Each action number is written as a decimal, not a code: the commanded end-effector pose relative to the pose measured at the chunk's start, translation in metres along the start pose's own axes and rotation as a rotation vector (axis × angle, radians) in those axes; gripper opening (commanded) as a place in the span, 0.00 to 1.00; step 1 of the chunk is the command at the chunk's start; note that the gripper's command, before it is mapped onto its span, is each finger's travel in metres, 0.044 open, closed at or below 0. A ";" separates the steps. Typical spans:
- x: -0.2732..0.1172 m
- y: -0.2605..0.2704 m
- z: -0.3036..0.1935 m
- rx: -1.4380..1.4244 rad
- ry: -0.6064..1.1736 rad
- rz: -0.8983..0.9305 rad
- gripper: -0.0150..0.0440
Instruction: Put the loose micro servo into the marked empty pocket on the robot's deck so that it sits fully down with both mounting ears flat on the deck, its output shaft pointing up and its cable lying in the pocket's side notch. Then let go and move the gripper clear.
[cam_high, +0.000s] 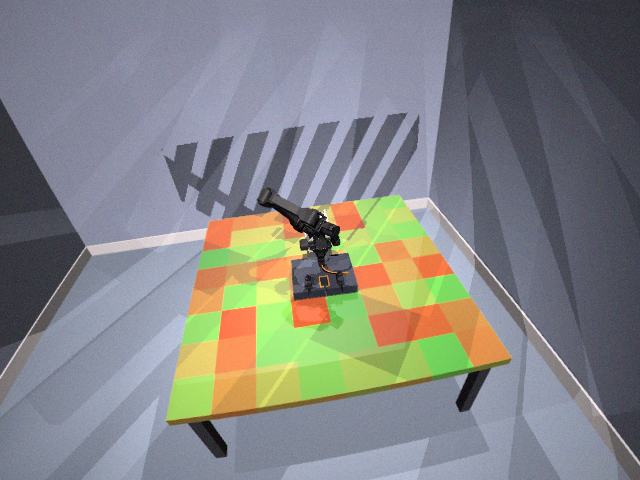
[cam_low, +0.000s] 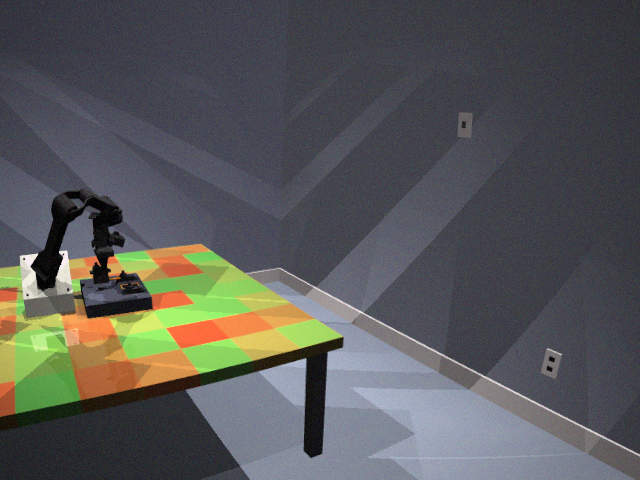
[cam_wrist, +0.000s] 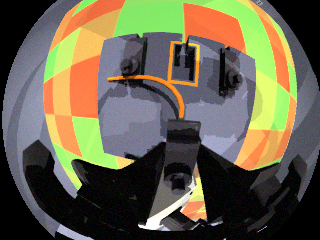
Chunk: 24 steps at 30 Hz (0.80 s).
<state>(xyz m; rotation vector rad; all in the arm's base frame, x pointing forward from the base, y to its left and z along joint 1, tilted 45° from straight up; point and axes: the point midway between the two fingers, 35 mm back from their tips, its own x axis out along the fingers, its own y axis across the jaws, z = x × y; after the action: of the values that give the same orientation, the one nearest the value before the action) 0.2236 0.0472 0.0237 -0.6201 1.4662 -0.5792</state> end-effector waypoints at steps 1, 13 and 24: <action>-0.001 -0.001 0.001 0.025 -0.003 -0.001 0.25; -0.001 -0.002 0.042 0.026 -0.005 -0.001 0.25; -0.002 -0.004 0.086 0.028 -0.007 -0.001 0.25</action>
<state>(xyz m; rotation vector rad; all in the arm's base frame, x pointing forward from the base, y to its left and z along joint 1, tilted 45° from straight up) 0.2948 0.0459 0.0265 -0.5997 1.4581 -0.6018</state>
